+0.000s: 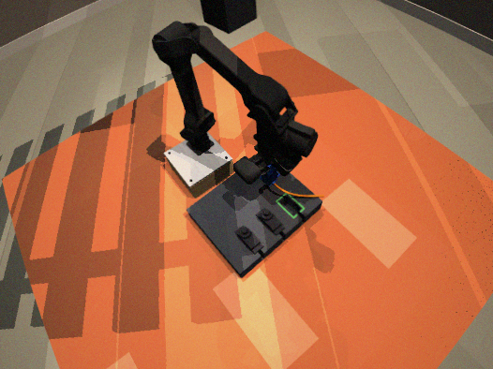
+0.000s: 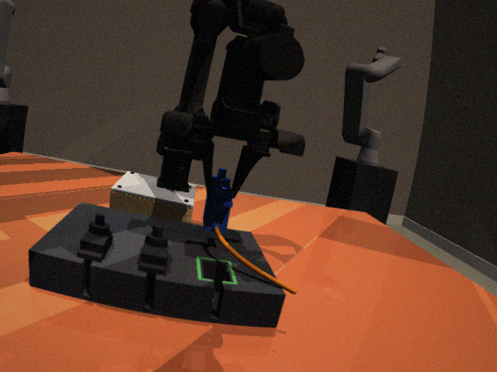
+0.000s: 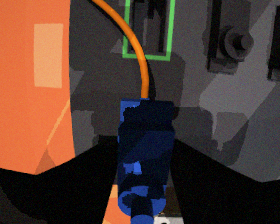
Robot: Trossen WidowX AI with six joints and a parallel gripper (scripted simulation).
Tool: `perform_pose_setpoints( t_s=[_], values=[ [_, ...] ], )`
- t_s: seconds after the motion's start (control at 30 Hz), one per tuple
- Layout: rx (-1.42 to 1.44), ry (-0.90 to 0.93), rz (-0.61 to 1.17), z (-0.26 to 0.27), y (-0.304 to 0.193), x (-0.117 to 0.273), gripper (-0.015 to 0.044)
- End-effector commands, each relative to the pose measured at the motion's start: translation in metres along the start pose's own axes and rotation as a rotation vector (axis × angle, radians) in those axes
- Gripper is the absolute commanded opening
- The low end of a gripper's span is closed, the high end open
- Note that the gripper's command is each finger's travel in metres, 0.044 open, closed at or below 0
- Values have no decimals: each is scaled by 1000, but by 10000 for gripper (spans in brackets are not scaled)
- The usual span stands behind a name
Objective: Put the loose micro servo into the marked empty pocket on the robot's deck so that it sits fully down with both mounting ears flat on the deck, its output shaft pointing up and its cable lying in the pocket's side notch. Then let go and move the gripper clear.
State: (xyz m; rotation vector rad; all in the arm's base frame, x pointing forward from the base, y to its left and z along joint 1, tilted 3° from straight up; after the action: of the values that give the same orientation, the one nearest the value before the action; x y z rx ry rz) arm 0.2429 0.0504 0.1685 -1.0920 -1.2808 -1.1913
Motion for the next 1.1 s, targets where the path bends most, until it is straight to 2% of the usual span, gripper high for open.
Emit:
perform_pose_setpoints(
  t_s=[0.0,0.67,1.07],
  values=[
    [-1,-4,-14,-3,17,3,0],
    [-1,-5,-21,-16,92,5,0],
    [-1,-5,-21,-16,95,-4,0]
  ],
)
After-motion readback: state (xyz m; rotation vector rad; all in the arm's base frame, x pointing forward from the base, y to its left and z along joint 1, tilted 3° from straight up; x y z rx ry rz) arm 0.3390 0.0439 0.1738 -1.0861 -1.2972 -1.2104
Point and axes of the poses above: the point midway between the two fingers, 35 mm back from their tips, its own x axis back along the fingers, its own z axis across the jaws, y = z × x, the point moved 7 cm from there along x, back along the fingers, and after that the axes turned 9 degrees about x, right-handed, at the moved point
